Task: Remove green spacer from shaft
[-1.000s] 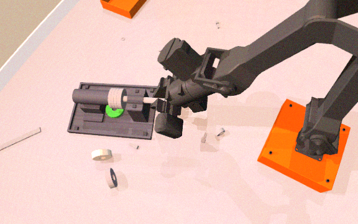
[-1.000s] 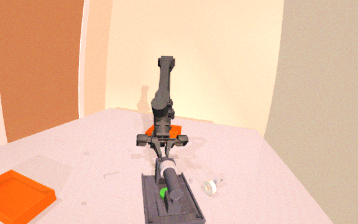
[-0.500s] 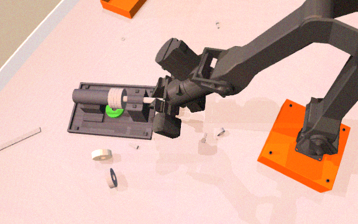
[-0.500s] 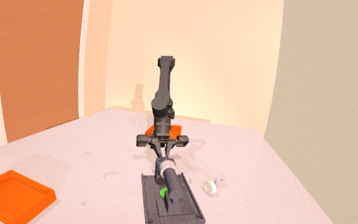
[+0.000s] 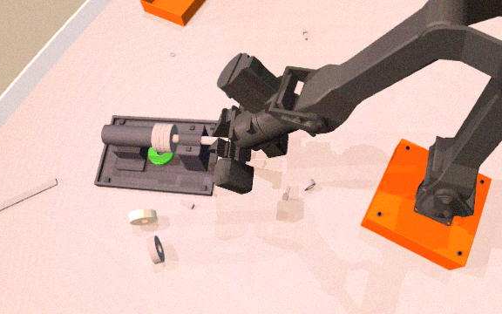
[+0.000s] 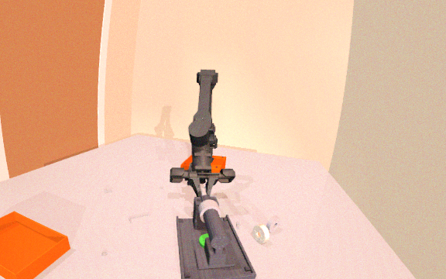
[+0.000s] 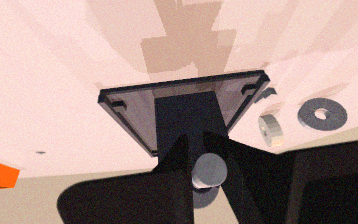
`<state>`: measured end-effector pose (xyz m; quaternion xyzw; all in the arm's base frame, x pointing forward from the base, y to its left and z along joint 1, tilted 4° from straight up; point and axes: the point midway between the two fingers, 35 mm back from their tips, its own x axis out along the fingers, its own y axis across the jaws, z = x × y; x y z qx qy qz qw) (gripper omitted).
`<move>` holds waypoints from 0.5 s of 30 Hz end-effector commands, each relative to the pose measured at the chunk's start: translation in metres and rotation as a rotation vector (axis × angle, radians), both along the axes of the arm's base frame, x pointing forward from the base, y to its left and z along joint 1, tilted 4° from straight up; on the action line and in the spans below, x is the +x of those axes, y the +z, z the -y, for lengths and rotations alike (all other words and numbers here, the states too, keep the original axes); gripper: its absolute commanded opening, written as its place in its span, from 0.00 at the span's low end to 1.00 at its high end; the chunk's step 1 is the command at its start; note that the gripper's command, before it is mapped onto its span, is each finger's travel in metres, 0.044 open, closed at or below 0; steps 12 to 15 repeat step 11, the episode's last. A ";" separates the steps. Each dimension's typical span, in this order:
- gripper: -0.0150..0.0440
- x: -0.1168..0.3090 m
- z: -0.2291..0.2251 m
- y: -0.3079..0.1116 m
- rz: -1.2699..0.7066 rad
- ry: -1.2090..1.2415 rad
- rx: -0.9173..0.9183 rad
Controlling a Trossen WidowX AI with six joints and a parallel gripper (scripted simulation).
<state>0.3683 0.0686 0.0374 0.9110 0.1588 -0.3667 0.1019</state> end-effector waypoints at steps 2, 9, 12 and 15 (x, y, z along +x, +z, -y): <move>0.48 0.000 0.000 0.000 0.000 0.000 0.000; 0.79 0.000 0.000 0.000 0.000 0.000 0.000; 0.88 -0.002 0.001 0.003 0.001 0.000 0.000; 0.88 -0.002 0.001 0.003 0.001 0.000 0.000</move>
